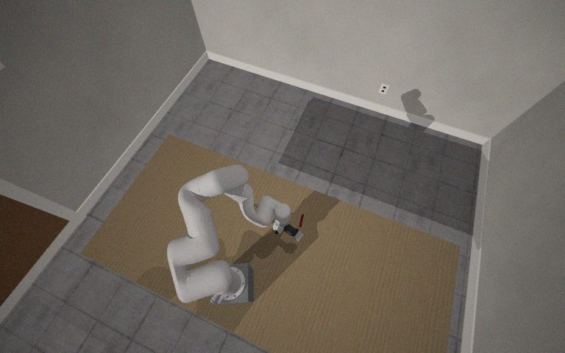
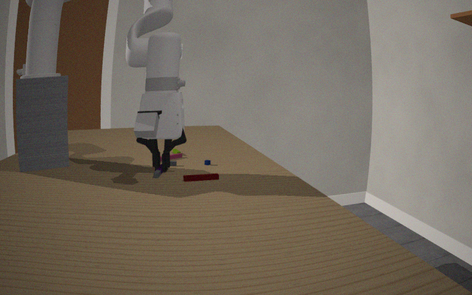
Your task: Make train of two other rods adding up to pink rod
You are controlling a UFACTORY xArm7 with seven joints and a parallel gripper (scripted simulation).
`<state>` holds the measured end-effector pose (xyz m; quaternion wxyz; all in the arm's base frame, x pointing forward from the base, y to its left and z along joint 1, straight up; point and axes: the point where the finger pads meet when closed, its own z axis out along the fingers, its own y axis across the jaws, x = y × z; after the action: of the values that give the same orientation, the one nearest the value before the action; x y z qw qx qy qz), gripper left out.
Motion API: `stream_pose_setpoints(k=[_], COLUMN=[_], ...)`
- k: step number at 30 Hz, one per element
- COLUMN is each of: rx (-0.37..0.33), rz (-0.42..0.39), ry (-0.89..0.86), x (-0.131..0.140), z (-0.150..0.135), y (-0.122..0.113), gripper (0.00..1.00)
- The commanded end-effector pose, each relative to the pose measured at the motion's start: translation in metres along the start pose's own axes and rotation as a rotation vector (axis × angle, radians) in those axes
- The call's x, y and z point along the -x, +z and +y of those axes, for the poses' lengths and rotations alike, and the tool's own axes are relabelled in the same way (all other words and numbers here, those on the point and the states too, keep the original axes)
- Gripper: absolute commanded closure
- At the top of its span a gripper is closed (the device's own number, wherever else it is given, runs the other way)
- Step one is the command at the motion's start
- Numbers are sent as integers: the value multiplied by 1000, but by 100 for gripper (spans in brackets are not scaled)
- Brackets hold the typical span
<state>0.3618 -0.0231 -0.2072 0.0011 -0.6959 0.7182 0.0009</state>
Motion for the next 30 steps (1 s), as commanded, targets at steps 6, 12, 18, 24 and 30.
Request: stream_pose_setpoints(k=[6, 12, 18, 24, 30], rx=[-3, -3, -3, -3, -3], rz=[0, 0, 0, 0, 0], ry=[1, 1, 1, 1, 1], x=[0, 0, 0, 0, 0], z=[-1, -1, -1, -1, -1], y=[-1, -1, -1, -1, -1], gripper=[96, 96, 96, 88, 80])
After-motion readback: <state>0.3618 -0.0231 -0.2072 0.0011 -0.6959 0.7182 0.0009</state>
